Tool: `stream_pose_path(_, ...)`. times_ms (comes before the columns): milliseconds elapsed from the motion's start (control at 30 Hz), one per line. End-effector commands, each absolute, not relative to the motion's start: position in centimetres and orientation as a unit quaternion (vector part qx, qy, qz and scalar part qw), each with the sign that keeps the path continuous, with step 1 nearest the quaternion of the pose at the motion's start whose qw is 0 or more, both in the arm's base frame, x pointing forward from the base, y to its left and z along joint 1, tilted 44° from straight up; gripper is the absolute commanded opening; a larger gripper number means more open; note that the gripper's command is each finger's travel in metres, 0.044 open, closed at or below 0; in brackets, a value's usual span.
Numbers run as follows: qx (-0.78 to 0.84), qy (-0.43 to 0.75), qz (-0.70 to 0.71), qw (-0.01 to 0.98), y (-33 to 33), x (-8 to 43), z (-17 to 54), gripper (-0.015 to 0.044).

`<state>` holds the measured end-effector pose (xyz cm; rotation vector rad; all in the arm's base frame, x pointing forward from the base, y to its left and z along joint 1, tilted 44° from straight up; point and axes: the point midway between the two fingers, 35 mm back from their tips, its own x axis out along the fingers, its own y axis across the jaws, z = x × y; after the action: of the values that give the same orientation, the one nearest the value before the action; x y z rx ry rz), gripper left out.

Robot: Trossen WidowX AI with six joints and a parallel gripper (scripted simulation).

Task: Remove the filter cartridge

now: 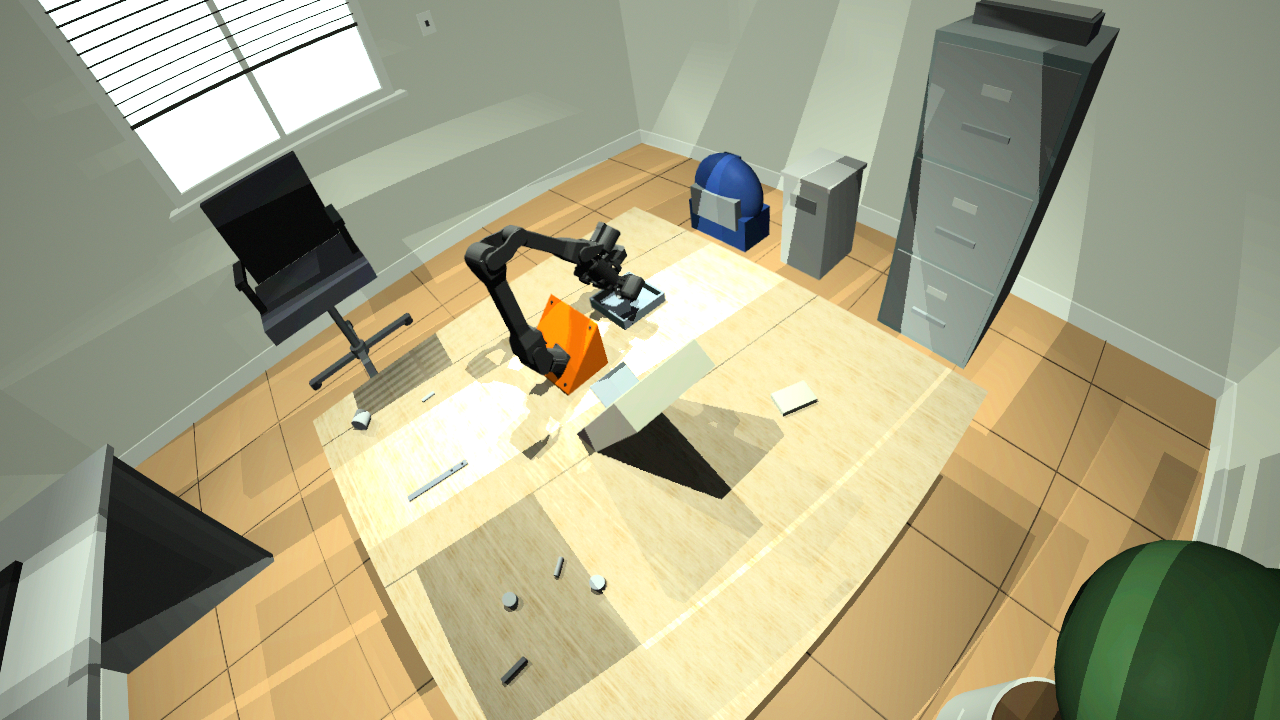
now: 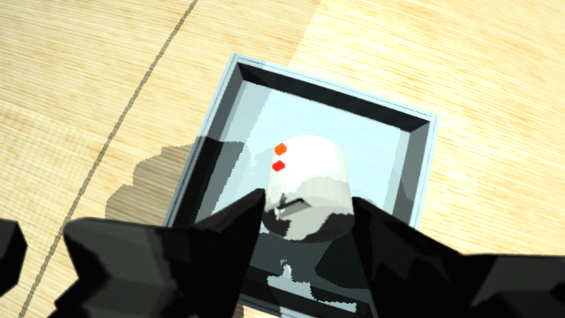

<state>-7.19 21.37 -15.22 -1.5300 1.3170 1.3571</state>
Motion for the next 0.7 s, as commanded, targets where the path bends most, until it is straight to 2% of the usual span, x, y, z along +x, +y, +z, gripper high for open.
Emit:
stream_pose_path(0,-0.589,0.508,0.524,0.348,21.4,-7.2,-15.2,0.0263)
stream_pose_path(233,-0.589,0.508,0.524,0.348,21.4,-7.2,-15.2,0.0440)
stream_pose_path(367,-0.589,0.508,0.524,0.348,22.1,-7.3,-14.6,0.0440)
stream_pose_path(533,-0.590,0.508,0.523,0.347,26.0,-7.7,-10.2,0.0440)
stream_pose_path(667,-0.588,0.508,0.524,0.348,25.4,-7.8,-11.3,0.0440)
